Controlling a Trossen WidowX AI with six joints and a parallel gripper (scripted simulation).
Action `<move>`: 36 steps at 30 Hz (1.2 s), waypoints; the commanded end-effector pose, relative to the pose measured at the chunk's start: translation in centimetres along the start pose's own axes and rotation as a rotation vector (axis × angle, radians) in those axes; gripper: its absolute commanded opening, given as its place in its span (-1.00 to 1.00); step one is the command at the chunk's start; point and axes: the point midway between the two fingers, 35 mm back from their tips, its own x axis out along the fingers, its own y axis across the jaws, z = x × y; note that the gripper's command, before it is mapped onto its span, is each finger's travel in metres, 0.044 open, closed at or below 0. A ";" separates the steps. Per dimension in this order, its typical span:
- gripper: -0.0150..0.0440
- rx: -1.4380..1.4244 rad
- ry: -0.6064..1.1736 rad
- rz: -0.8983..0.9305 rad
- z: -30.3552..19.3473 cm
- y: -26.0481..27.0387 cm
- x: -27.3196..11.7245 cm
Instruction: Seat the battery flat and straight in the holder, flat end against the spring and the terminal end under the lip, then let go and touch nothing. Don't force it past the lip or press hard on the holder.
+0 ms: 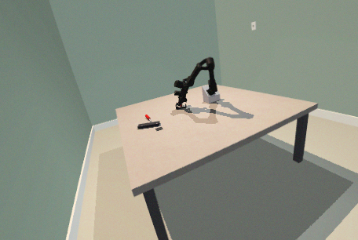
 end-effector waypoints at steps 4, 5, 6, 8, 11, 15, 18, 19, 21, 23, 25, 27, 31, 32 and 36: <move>-0.21 0.003 -0.003 0.000 -0.6 0.2 0.1; -0.21 0.003 -0.002 0.000 -0.7 0.2 0.1; -0.21 0.003 0.000 0.000 -0.8 0.2 0.1; -0.21 0.003 0.003 0.001 -1.1 0.2 0.0; -0.21 0.003 0.006 0.002 -1.4 0.2 -0.1; -0.21 0.003 0.006 0.002 -1.7 0.1 -0.2; -0.21 0.003 0.005 0.001 -2.0 0.1 -0.4; -0.21 0.003 0.005 0.001 -2.0 0.1 -0.4; -0.21 0.003 0.006 0.001 -2.2 0.1 -0.5; -0.21 0.003 0.006 0.000 -2.3 0.1 -0.5; -0.21 0.003 0.007 -0.001 -2.4 0.1 -0.6; -0.21 0.003 0.008 -0.001 -2.4 0.1 -0.6; -0.21 0.001 0.023 -0.005 -2.3 0.0 -0.5; -0.21 0.001 0.027 -0.006 -2.3 0.0 -0.5; -0.21 -0.003 0.044 -0.010 -2.2 -0.1 -0.3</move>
